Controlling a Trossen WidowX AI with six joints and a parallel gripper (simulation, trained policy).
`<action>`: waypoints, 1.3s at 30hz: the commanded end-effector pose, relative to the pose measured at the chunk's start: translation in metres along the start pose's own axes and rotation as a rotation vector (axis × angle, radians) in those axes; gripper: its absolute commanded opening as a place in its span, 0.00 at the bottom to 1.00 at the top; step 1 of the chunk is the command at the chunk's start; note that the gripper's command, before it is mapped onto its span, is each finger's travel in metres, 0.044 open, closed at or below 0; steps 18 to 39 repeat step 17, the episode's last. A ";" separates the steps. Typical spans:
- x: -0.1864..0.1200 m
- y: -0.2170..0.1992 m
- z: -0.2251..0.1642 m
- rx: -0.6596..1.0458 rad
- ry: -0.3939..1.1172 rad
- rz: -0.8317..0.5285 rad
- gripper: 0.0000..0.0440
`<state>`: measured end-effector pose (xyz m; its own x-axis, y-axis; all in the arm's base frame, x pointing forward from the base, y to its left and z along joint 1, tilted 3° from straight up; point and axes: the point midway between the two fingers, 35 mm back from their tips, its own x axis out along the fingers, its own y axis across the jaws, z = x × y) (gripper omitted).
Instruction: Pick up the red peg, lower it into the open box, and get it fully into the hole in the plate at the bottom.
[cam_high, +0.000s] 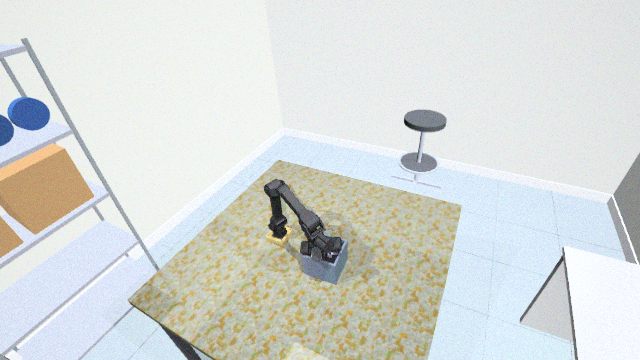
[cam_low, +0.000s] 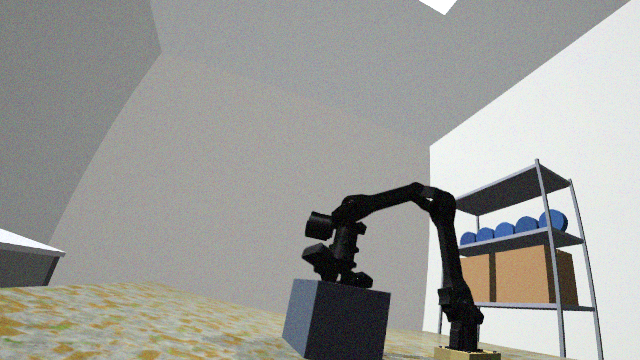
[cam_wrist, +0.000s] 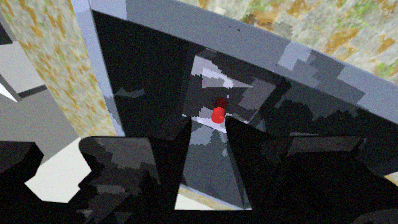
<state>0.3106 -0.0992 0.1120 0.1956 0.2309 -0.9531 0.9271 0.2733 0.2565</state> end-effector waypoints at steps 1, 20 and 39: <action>0.003 0.010 0.003 -0.024 0.025 0.040 0.38; -0.020 0.032 0.013 -0.054 0.060 0.163 0.37; -0.020 0.032 0.013 -0.054 0.060 0.163 0.37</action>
